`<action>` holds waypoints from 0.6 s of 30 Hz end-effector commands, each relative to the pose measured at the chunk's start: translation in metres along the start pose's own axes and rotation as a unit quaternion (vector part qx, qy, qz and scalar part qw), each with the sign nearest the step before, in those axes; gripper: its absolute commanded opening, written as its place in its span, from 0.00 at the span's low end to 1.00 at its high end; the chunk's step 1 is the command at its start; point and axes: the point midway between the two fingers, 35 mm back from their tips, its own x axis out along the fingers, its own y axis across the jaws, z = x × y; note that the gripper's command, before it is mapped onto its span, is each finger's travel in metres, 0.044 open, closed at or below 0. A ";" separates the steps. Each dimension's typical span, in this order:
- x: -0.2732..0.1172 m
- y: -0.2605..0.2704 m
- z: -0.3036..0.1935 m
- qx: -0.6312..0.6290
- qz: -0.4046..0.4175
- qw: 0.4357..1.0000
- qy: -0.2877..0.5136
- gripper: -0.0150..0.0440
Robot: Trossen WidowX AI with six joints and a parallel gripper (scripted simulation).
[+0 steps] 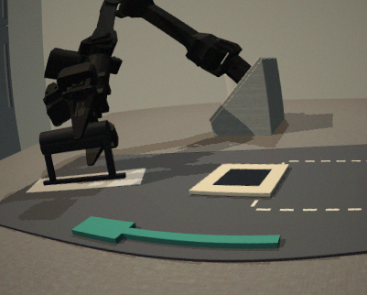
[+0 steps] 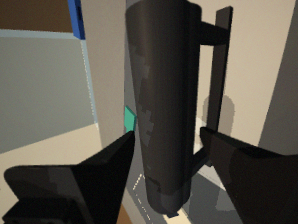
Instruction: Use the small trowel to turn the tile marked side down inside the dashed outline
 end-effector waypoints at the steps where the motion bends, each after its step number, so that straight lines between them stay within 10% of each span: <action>1: 0.005 0.002 0.002 0.002 0.004 1.000 -0.002 0.76; 7: 0.005 0.002 0.002 0.002 0.004 1.000 -0.002 0.54; 18: 0.005 0.002 0.002 0.002 0.004 1.000 -0.002 0.42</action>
